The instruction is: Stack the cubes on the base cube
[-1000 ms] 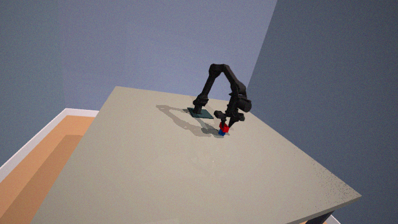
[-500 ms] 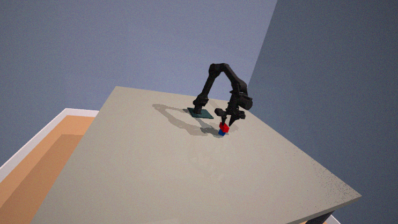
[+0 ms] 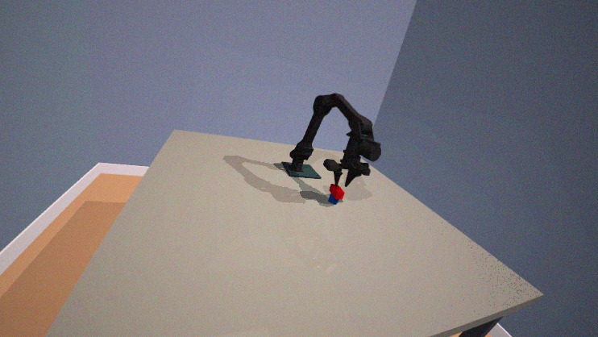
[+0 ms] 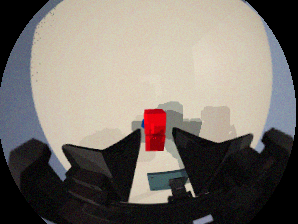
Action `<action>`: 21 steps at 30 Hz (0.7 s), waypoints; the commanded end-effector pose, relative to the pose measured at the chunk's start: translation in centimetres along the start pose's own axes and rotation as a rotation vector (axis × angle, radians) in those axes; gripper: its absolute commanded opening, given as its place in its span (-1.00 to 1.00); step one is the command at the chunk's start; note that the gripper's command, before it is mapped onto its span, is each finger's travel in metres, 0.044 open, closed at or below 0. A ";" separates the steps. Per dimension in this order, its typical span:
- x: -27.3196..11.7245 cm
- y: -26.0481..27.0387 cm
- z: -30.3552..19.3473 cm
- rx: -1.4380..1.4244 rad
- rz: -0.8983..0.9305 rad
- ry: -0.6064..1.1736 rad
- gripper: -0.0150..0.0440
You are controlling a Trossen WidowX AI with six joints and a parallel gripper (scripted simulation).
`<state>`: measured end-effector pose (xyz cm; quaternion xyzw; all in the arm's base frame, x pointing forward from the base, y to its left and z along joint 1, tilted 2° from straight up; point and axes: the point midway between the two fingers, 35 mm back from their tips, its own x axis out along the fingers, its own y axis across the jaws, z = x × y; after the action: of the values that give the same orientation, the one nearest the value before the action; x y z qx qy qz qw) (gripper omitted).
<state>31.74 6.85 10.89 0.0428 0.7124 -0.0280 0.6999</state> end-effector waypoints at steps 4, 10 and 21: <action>-1.1 0.0 0.1 -0.002 0.003 -0.008 0.20; -1.8 0.0 0.1 -0.002 0.003 -0.008 0.20; -3.1 0.0 0.1 -0.002 0.002 -0.008 0.20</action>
<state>31.78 6.80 13.32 0.0433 0.7119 -0.0283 0.7004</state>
